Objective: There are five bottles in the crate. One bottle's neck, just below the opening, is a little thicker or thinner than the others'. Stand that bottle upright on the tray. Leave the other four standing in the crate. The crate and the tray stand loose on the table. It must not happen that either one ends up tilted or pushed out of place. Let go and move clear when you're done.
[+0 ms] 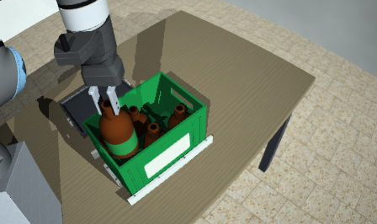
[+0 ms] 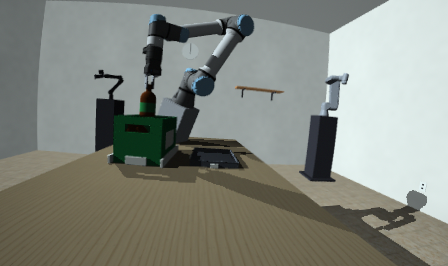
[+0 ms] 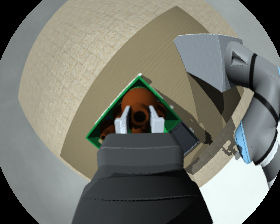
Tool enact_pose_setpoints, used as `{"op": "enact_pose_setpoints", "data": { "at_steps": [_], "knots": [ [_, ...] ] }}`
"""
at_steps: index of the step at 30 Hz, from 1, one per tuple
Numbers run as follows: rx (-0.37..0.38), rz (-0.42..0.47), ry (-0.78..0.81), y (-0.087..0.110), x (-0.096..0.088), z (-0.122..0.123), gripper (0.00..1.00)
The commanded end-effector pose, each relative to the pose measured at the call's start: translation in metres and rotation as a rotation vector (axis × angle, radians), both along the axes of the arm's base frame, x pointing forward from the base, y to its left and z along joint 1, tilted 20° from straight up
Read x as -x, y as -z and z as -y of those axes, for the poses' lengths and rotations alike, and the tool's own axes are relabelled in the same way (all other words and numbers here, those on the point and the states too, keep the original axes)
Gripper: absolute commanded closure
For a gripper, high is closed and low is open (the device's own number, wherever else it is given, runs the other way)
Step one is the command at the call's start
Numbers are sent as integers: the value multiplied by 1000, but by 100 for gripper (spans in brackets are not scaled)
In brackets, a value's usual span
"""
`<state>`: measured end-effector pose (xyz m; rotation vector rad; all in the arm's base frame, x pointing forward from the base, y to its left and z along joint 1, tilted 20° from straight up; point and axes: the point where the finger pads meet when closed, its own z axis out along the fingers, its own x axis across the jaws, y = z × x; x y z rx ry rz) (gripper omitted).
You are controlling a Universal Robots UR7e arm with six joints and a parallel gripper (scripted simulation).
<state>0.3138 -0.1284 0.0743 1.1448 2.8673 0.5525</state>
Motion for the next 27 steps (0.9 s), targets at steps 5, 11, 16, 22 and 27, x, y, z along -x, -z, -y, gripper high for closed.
{"op": "enact_pose_setpoints", "data": {
  "at_steps": [5,11,16,22,27],
  "knots": [
    [1,1,0,0,0,0,100],
    [1,1,0,0,0,0,100],
    [1,1,0,-2,0,1,100],
    [1,1,0,-8,1,3,100],
    [1,1,0,-11,1,4,100]
  ]
}}
